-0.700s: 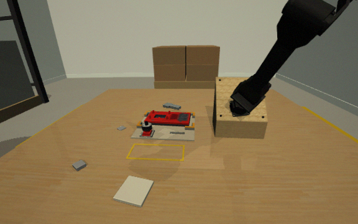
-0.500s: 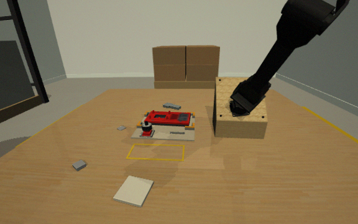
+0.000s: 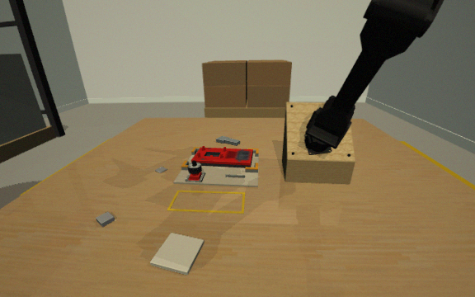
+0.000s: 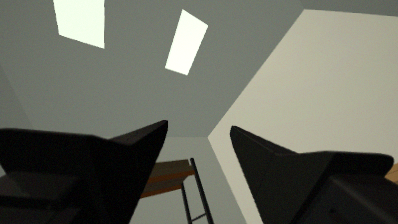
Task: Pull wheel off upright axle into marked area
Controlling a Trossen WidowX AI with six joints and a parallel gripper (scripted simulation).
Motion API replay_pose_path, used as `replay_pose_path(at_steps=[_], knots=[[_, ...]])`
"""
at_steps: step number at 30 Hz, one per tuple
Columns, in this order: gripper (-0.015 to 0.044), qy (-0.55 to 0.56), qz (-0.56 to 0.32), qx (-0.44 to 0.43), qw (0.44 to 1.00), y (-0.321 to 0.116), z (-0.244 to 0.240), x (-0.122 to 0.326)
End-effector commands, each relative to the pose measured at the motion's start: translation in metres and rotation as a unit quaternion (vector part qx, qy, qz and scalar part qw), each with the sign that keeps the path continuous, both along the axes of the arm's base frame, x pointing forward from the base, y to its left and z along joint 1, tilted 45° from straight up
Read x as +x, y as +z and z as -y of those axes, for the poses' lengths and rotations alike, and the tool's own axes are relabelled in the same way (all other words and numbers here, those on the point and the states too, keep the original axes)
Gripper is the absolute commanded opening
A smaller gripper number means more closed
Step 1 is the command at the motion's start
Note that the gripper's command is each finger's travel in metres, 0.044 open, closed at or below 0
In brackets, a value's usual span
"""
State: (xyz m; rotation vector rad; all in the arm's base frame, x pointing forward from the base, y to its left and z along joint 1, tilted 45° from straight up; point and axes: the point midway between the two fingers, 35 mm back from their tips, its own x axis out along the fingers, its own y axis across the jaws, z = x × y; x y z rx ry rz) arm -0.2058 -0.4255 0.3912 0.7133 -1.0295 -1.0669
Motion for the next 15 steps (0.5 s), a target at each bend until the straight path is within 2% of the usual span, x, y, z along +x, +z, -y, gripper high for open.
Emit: replay_pose_path(at_steps=[1, 15], knots=[[0.0300, 0.036, -0.014, 0.037, 0.999, -0.023, 0.028, 0.037], [0.0300, 0.171, -0.095, 0.141, 0.970, -0.093, 0.082, 0.184]])
